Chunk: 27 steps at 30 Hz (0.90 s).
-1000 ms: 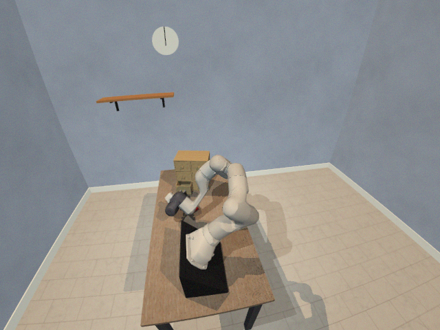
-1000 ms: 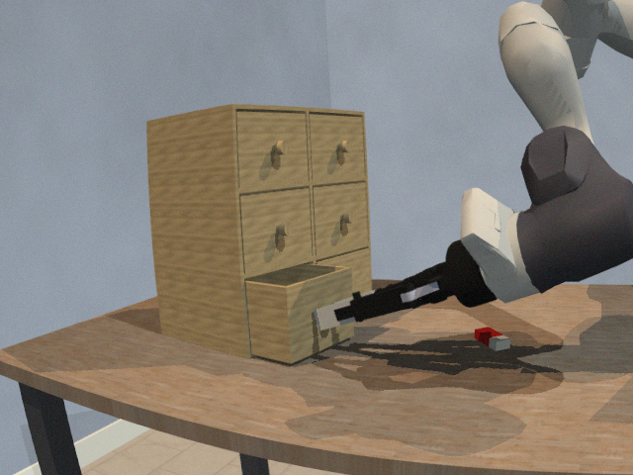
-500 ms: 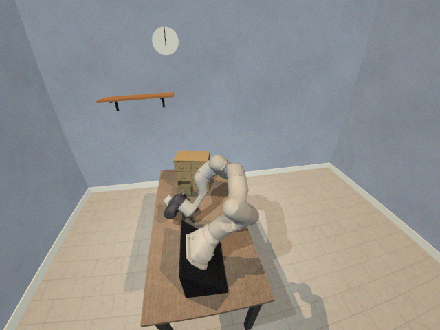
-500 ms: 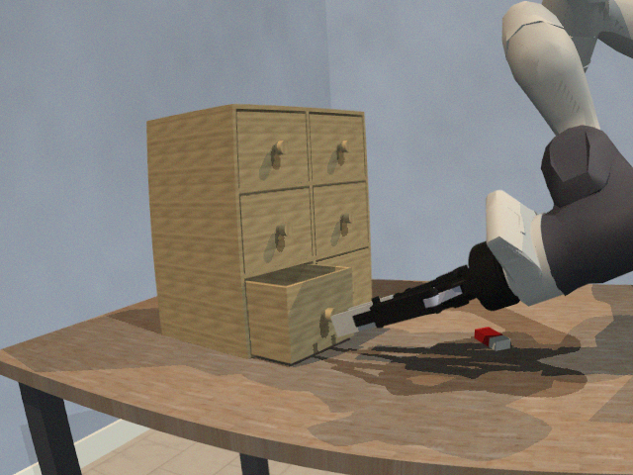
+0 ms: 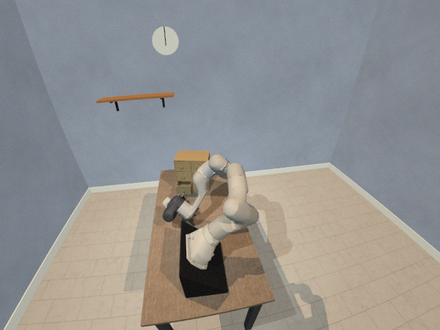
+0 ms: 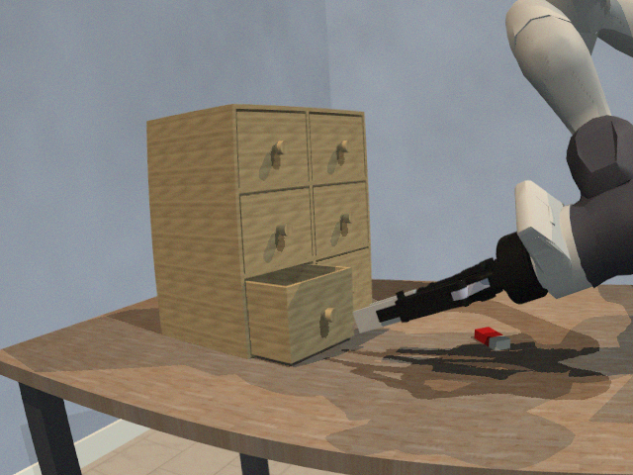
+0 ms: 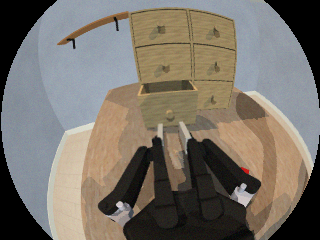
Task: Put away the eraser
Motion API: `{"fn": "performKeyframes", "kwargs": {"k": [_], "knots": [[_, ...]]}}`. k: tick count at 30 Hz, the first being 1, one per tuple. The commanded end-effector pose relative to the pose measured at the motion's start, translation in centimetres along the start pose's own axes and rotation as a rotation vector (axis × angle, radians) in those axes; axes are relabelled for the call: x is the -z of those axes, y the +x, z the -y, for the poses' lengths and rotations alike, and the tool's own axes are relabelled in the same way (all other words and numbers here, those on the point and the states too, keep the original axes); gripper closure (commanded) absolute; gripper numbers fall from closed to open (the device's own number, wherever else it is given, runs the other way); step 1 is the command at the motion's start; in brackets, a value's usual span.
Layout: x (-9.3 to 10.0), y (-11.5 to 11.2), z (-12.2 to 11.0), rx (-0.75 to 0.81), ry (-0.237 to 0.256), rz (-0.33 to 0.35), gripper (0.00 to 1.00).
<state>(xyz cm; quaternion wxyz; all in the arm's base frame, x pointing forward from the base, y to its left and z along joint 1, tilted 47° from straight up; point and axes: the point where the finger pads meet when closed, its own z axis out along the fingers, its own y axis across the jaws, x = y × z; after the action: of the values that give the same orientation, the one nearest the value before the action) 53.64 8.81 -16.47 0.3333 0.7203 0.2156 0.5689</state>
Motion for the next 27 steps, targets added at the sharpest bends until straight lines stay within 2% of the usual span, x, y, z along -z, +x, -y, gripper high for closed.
{"fn": "performKeyframes", "kwargs": {"k": [1, 3, 5, 8, 11, 22, 27], "knots": [[1.9, 2.3, -0.2, -0.013, -0.010, -0.010, 0.80], [3.7, 4.0, -0.2, -0.013, -0.010, -0.010, 0.80], [3.7, 4.0, -0.2, -0.013, -0.010, -0.010, 0.80], [6.0, 6.1, -0.2, -0.013, -0.010, -0.010, 0.80], [7.1, 7.1, -0.2, -0.013, -0.010, -0.010, 0.80], [7.3, 7.3, -0.2, -0.013, -0.010, -0.003, 0.80], [7.5, 7.4, -0.2, -0.013, -0.010, 0.022, 0.80]]}}
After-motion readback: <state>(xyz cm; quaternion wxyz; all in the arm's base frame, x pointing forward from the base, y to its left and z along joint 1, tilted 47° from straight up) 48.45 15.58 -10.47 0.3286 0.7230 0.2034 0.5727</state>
